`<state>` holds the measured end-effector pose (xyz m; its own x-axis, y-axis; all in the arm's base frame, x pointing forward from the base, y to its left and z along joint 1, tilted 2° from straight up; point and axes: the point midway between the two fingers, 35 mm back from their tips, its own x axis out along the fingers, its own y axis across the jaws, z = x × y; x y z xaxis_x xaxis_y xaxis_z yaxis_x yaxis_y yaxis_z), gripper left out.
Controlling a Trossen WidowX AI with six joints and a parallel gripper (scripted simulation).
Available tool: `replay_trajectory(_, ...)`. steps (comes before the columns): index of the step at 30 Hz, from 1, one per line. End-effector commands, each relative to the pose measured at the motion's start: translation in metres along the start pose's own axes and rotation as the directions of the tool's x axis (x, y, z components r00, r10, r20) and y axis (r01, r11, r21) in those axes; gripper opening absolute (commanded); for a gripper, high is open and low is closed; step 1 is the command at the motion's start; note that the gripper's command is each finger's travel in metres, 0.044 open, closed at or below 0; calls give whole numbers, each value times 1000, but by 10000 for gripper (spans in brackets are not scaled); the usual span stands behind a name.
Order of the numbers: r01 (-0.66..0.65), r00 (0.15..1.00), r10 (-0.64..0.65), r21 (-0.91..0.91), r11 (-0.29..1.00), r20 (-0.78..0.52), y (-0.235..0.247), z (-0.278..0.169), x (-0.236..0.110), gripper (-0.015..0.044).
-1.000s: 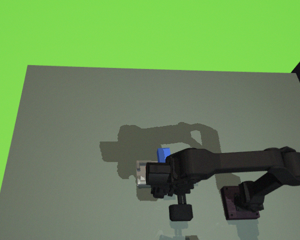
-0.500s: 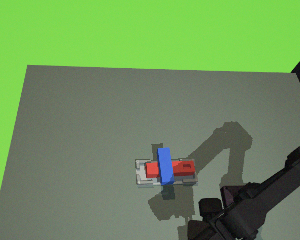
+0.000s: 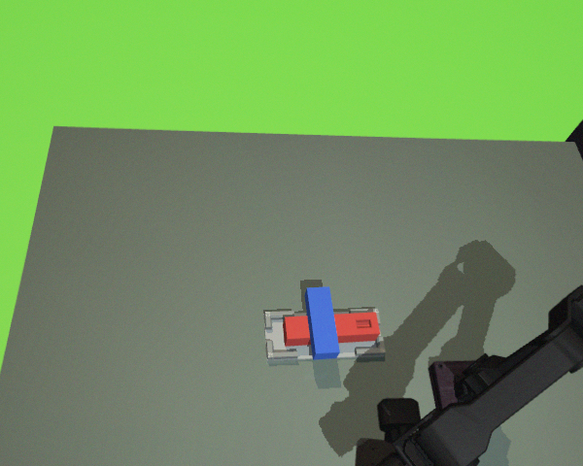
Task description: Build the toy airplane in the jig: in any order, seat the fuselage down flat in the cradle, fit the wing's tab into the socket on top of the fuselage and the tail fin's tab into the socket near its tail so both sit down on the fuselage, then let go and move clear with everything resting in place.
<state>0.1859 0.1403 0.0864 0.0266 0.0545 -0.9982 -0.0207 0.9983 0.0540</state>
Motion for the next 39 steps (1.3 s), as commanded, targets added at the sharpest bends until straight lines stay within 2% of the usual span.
replay_trajectory(1,-2,1000,2,3,1000,2,1,1,6,440)
replay_trajectory(33,-2,1000,2,3,1000,1,0,0,54,440)
replay_trajectory(39,-2,1000,2,3,1000,1,0,0,54,282)
